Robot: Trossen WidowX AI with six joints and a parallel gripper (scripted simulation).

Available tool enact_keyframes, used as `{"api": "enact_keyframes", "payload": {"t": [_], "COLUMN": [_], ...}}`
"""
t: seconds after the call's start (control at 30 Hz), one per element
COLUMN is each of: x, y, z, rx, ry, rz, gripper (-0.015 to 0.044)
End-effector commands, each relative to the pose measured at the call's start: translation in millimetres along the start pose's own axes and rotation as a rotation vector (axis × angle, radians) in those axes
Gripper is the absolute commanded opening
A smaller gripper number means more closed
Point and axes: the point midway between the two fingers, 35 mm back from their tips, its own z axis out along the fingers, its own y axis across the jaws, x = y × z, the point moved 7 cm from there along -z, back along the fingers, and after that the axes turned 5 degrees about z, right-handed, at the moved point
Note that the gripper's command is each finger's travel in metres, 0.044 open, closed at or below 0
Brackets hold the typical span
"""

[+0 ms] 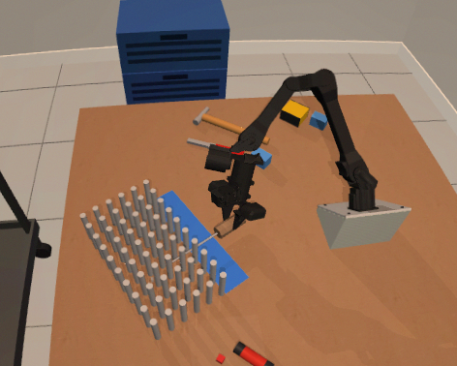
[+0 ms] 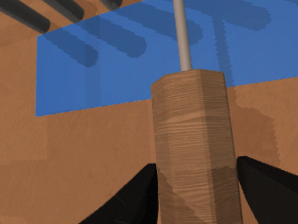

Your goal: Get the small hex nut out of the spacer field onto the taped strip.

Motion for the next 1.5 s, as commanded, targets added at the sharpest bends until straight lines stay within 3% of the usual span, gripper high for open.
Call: {"api": "enact_keyframes", "payload": {"t": [0.0, 1.47], "x": [-6, -34], "y": [0, 3], "z": [-1, 11], "rx": [0.005, 0.004], "ry": [-0.012, -0.013], "rz": [0.001, 0.000], "gripper": [0.0000, 0.0000]}}
